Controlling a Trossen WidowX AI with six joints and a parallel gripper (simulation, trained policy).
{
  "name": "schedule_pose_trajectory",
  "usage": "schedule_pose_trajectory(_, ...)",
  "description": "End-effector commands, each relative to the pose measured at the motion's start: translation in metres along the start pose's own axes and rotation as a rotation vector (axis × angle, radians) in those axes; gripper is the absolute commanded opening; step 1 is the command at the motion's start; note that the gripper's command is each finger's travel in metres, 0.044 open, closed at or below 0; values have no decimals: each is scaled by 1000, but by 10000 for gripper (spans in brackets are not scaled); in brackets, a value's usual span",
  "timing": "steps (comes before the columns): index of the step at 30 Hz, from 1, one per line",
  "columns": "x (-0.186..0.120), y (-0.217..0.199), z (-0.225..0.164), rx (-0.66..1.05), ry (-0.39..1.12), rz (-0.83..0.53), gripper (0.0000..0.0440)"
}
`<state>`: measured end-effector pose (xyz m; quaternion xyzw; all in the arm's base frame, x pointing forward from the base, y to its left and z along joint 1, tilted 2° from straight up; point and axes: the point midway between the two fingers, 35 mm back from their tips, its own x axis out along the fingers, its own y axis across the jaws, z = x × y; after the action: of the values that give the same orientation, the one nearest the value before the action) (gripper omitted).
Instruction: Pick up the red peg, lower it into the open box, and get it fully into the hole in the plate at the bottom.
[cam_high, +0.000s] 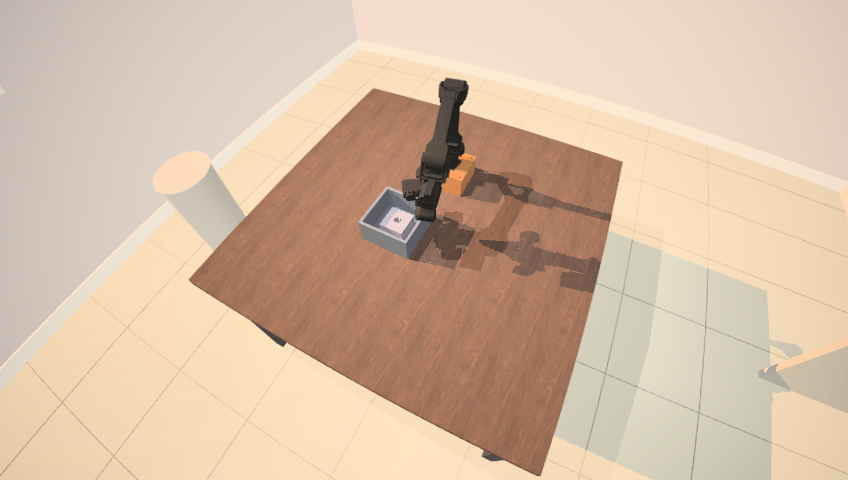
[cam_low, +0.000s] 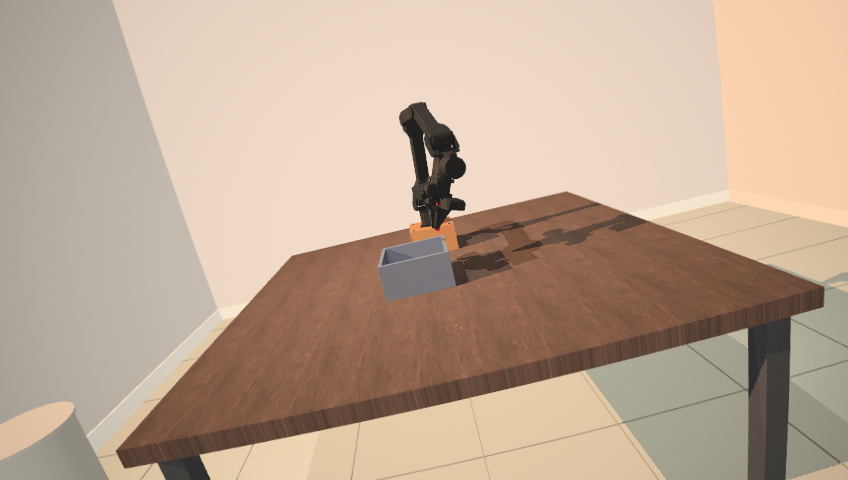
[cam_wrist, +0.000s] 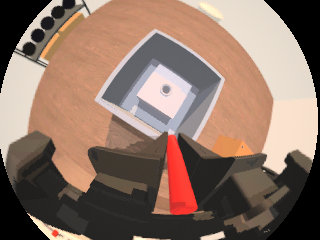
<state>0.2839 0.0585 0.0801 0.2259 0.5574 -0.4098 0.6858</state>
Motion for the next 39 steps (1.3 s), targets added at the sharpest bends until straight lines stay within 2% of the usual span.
schedule_pose_trajectory(1, 6, 2, 19, 19, -6, 6, 0)
schedule_pose_trajectory(13, 39, 4, 65, 9, 31, 26, 1)
schedule_pose_trajectory(23, 73, 5, 75, -64, 91, 55, 5)
schedule_pose_trajectory(25, 80, 5, 72, -83, 110, 55, 32)
schedule_pose_trajectory(30, 96, 6, 70, -110, 148, 60, 148)
schedule_pose_trajectory(34, 98, 11, 79, -138, 151, 78, 165)
schedule_pose_trajectory(39, 95, 19, 89, -128, 177, 92, 276)
